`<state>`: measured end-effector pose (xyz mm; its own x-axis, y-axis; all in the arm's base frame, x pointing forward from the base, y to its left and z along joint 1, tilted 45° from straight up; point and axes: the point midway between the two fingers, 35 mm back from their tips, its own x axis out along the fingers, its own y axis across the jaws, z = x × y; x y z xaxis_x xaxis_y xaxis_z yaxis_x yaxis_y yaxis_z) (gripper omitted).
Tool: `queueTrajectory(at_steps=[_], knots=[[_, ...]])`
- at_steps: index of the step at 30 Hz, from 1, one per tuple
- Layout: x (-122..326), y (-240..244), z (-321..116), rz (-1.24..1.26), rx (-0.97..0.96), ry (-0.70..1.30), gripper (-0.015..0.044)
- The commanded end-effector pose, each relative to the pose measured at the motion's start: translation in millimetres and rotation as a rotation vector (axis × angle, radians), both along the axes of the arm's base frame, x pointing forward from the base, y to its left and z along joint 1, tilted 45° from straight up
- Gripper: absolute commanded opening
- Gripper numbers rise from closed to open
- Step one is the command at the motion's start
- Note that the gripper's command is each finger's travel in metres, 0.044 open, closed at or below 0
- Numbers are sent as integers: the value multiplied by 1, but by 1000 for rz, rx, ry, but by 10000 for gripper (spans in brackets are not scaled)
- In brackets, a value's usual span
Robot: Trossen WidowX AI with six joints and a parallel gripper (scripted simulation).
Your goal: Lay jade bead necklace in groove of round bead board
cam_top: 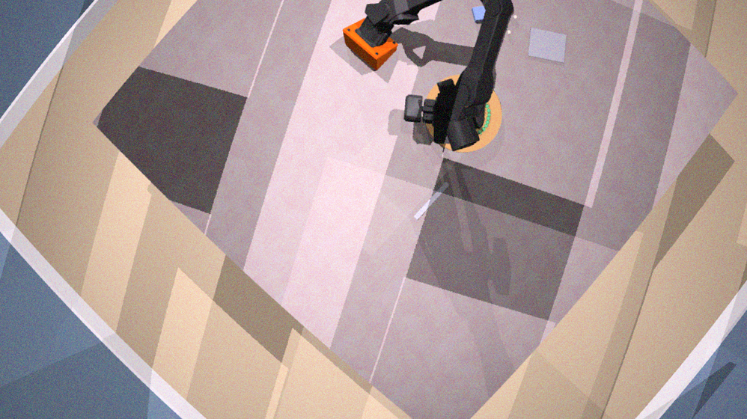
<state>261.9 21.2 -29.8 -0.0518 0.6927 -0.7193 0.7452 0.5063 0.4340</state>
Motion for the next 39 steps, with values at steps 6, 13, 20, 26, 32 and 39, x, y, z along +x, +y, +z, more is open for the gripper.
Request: queueTrajectory(at_steps=[6,13,20,26,32,39], knots=[[-1,3,-3,1,2,5,67],[-1,3,-3,1,2,5,0],[-1,3,-3,1,2,5,0],[-1,3,-3,1,2,5,0],[-1,3,-3,1,2,5,0],[-1,3,-3,1,2,5,0]])
